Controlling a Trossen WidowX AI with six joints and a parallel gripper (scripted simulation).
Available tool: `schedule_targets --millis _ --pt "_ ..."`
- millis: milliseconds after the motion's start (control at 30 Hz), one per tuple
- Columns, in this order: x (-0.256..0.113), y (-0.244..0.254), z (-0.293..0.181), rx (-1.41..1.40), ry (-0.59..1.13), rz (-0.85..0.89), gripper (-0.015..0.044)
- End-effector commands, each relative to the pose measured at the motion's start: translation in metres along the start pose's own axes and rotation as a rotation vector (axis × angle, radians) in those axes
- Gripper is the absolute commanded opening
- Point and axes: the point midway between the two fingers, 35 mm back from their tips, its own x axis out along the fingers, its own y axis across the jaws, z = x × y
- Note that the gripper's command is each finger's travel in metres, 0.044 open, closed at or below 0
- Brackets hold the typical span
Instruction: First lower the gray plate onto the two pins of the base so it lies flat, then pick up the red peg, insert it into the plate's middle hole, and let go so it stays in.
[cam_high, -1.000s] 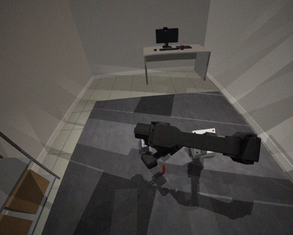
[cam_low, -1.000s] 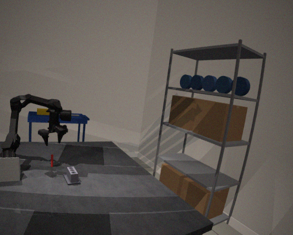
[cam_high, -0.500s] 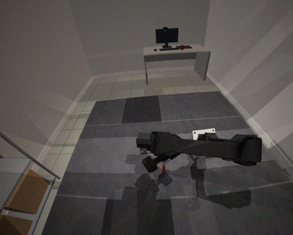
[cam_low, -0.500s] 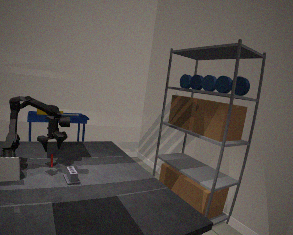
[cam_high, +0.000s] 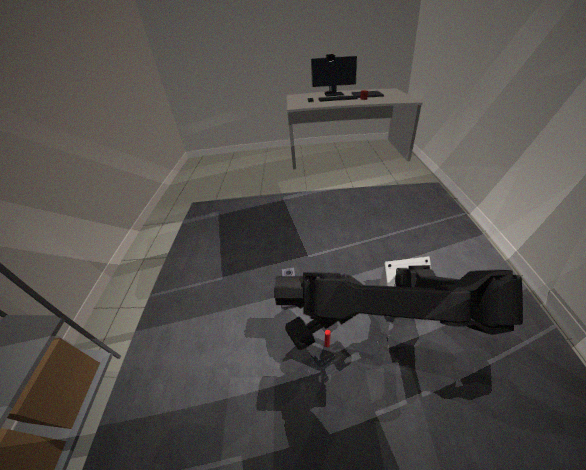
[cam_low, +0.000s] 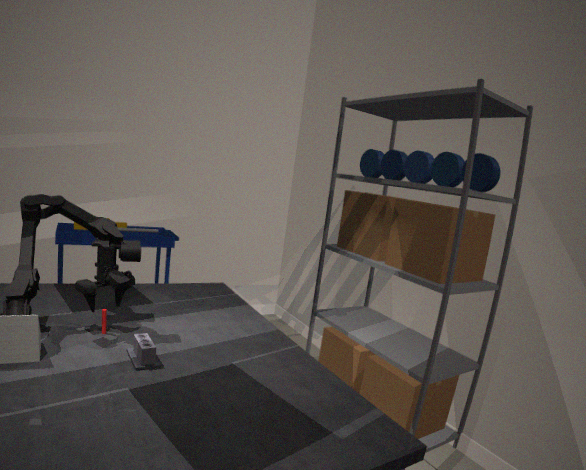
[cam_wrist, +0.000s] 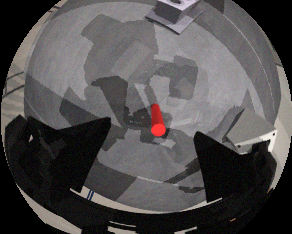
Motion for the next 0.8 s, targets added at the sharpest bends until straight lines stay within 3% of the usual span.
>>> schedule_targets --millis 0,767 --pt "0.008 -0.002 -0.001 0.007 0.008 -0.005 0.044" --pt "0.041 -0.004 -0.003 0.007 0.012 -0.003 0.044"
